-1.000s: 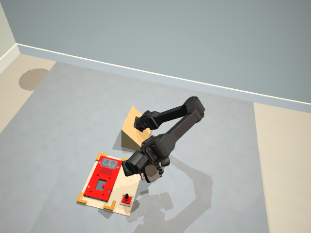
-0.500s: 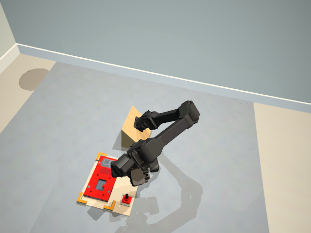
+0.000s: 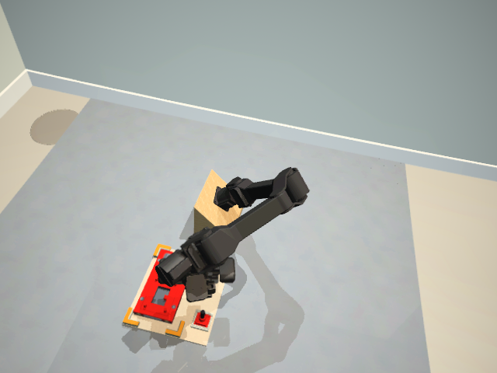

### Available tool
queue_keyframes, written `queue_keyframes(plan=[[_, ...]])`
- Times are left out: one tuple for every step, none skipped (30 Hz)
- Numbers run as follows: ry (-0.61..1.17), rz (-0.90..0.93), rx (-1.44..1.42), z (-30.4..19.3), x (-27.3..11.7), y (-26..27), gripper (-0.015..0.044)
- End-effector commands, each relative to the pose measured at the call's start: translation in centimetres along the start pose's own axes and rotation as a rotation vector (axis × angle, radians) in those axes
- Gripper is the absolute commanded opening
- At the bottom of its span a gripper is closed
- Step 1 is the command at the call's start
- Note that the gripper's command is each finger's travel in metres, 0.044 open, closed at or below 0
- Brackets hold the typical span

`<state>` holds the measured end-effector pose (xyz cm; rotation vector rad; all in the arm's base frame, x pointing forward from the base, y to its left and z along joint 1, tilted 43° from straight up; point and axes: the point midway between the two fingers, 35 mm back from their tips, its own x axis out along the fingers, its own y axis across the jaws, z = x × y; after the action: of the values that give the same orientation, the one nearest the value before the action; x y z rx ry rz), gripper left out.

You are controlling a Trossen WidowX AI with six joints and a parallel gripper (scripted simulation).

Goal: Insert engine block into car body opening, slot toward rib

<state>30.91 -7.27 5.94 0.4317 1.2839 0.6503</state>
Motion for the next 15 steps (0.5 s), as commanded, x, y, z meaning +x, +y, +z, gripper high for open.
queue_keyframes(plan=[[-0.002, -0.007, 0.04, 0.0, 0.3, -1.4, 0.0], [-0.002, -0.007, 0.049, 0.0, 0.4, -1.7, 0.0], [-0.002, -0.007, 0.058, -0.1, 0.5, -2.0, 0.0], [-0.002, -0.007, 0.067, -0.1, 0.6, -2.3, 0.0], [-0.002, -0.006, 0.076, -0.1, 0.7, -2.6, 0.0], [-0.002, -0.006, 0.085, -0.1, 0.8, -2.9, 0.0], [-0.002, -0.006, 0.094, -0.2, 0.9, -3.2, 0.0], [-0.002, -0.006, 0.103, -0.2, 1.0, -3.5, 0.0], [-0.002, -0.006, 0.112, -0.3, 1.2, -3.8, 0.0], [-0.002, -0.006, 0.121, -0.3, 1.3, -4.1, 0.0], [-0.002, -0.006, 0.13, -0.3, 1.4, -4.4, 0.0], [-0.003, -0.006, 0.139, -0.4, 1.5, -4.7, 0.0], [-0.003, -0.006, 0.148, -0.5, 1.6, -5.0, 0.0], [-0.003, -0.005, 0.156, -0.5, 1.7, -5.3, 0.0], [-0.003, -0.005, 0.165, -0.6, 1.9, -5.6, 0.0]])
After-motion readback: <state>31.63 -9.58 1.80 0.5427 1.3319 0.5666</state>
